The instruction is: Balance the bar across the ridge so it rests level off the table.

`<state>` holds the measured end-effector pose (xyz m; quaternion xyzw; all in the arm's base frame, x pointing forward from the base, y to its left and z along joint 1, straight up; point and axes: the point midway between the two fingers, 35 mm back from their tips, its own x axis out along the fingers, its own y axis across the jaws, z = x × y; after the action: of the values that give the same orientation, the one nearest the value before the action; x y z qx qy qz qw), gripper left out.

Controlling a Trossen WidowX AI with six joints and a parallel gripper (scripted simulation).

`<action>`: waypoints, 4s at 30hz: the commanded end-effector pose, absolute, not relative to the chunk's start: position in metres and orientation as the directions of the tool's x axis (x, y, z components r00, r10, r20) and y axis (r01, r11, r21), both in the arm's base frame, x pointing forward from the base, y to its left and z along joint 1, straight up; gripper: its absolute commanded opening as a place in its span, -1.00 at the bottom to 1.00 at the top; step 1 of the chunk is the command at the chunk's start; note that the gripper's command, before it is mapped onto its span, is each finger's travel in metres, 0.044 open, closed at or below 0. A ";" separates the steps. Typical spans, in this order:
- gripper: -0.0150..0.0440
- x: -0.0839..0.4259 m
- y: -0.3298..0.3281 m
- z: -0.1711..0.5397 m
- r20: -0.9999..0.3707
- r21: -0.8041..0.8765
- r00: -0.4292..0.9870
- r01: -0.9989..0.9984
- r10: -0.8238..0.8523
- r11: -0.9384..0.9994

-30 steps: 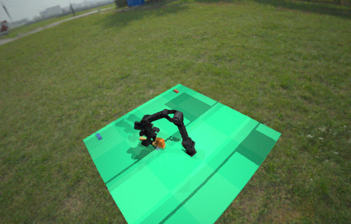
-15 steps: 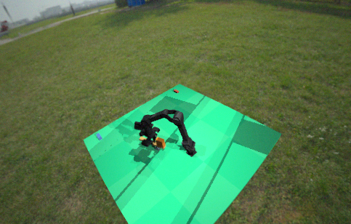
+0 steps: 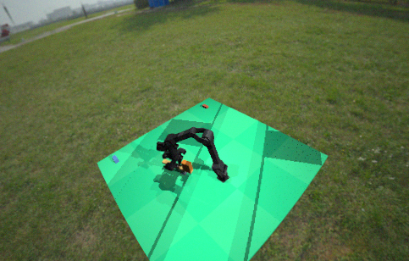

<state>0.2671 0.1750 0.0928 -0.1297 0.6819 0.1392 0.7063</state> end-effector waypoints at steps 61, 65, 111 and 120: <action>0.09 0.267 0.175 0.093 -0.999 0.007 0.031 -0.374 0.020 0.928; 0.09 0.267 0.175 0.093 -0.999 0.007 0.031 -0.374 0.020 0.928; 1.00 0.264 0.173 0.193 -0.999 0.007 0.031 -0.373 0.020 0.928; 1.00 0.264 0.173 0.193 -0.999 0.007 0.031 -0.373 0.020 0.928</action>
<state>0.2644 0.1733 0.1926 -0.1294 0.6812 0.1395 0.7069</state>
